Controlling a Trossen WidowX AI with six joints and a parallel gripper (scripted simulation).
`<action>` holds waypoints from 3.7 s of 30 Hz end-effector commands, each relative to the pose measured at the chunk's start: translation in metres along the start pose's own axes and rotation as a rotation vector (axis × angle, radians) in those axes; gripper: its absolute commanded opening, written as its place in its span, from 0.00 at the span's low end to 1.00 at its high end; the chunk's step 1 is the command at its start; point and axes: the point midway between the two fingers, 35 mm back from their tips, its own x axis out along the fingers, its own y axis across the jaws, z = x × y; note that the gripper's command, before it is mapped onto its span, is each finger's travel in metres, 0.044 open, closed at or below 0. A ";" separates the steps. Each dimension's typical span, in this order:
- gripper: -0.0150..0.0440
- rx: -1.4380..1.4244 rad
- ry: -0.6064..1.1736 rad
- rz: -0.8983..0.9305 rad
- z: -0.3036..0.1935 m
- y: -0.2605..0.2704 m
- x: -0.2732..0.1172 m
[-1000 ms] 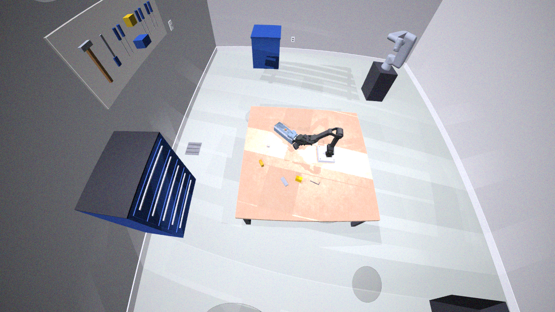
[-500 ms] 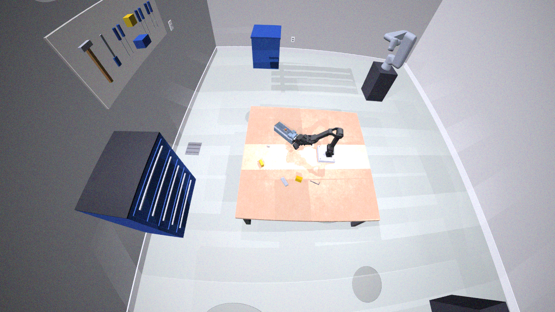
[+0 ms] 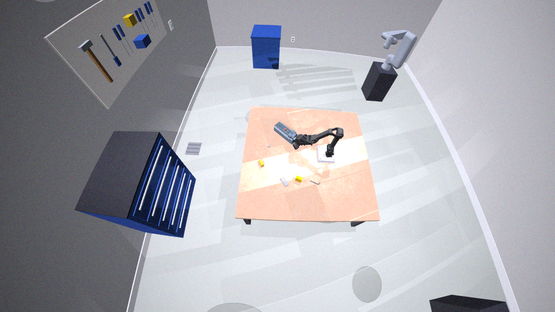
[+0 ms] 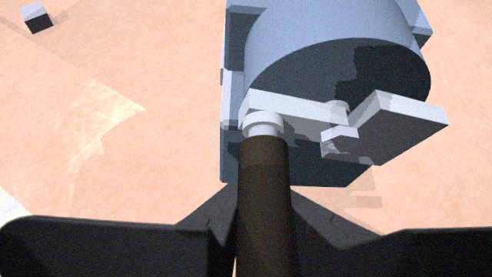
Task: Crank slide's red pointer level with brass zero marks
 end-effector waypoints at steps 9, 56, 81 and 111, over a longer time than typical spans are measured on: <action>0.25 0.001 -0.005 0.000 0.001 0.000 -0.002; 0.52 0.001 -0.002 0.000 0.001 0.000 -0.001; 1.00 0.001 -0.002 0.001 0.039 0.000 -0.039; 1.00 -0.053 0.132 0.085 0.149 -0.025 -0.035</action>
